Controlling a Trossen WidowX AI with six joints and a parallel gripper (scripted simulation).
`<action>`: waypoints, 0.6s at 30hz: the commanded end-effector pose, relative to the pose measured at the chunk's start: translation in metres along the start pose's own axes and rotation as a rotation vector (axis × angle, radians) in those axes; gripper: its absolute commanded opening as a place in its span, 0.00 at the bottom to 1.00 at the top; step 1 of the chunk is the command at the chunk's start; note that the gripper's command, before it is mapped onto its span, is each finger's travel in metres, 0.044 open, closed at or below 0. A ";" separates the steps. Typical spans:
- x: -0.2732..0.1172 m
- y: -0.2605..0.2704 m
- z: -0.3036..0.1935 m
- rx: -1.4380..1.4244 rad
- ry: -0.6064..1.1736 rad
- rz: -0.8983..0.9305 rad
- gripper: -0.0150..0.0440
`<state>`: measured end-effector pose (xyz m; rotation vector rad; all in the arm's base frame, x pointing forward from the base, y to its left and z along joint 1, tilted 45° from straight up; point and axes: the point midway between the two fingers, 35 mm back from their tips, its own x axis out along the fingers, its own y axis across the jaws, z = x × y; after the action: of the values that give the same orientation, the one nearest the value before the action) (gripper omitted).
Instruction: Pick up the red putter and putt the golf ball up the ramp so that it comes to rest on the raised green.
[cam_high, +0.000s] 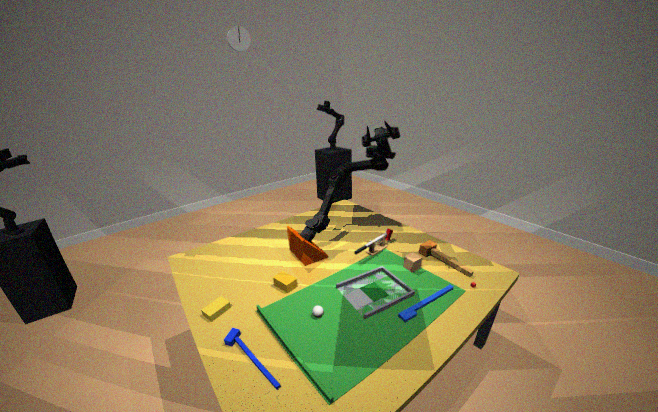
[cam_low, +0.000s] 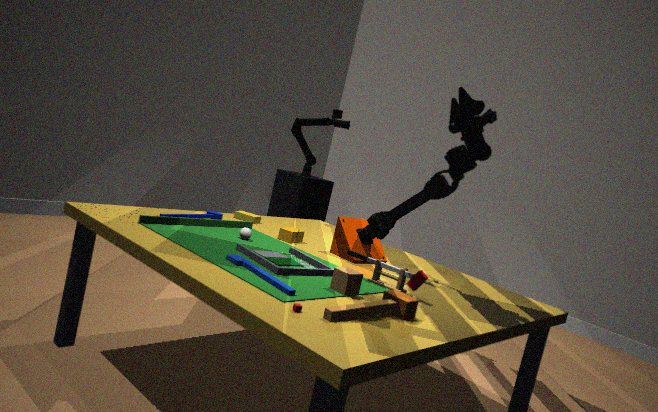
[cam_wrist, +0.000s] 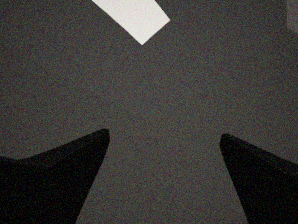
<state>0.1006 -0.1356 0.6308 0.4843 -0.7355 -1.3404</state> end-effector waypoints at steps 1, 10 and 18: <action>0.000 0.001 0.000 -0.006 -0.006 0.003 0.98; -0.007 0.067 -0.035 -0.531 -0.223 0.227 1.00; -0.026 0.129 -0.122 -1.092 -0.373 0.553 1.00</action>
<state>0.2369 -0.1050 0.6473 -0.6027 -0.3948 -1.1973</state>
